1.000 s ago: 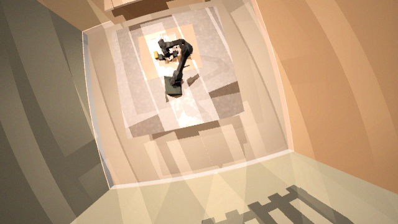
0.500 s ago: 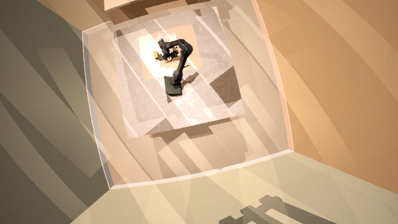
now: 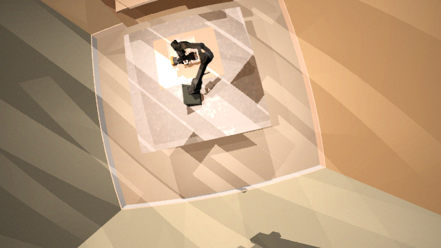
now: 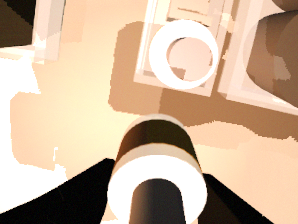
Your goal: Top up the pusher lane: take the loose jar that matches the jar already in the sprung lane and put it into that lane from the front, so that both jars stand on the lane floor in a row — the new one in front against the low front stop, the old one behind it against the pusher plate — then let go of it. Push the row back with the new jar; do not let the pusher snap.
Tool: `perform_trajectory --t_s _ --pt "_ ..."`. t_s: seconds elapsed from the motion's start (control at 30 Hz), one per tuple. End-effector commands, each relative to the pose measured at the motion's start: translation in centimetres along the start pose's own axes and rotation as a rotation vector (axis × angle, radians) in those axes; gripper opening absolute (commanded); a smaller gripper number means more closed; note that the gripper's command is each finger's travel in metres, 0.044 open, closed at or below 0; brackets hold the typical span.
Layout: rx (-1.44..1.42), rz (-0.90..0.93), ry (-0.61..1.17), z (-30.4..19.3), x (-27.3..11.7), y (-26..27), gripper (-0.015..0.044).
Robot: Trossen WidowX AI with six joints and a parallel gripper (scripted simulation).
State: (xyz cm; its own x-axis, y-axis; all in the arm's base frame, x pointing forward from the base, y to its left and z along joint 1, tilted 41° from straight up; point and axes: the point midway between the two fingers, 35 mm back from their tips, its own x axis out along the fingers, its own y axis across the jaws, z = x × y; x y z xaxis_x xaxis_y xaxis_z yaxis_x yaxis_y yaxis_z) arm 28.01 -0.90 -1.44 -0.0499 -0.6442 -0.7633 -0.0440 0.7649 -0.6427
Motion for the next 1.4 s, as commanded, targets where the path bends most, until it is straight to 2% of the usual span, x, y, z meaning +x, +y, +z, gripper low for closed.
perform_trajectory --t_s 0.0,0.1,0.27,0.57,0.97,1.37 --pt "0.036 -0.003 -0.002 0.1 -3.1 -0.2 0.0000" --pt "0.051 -0.009 0.001 -0.1 -4.5 -0.3 0.0000" --pt "0.052 -0.009 0.001 -0.1 -4.5 -0.3 0.0000" --pt "0.024 -0.011 0.001 0.6 0.3 -0.4 0.0000" --pt "0.024 -0.013 0.001 0.7 2.8 -0.5 0.0000" --pt "0.024 -0.013 0.001 0.9 2.9 -0.5 0.0000"
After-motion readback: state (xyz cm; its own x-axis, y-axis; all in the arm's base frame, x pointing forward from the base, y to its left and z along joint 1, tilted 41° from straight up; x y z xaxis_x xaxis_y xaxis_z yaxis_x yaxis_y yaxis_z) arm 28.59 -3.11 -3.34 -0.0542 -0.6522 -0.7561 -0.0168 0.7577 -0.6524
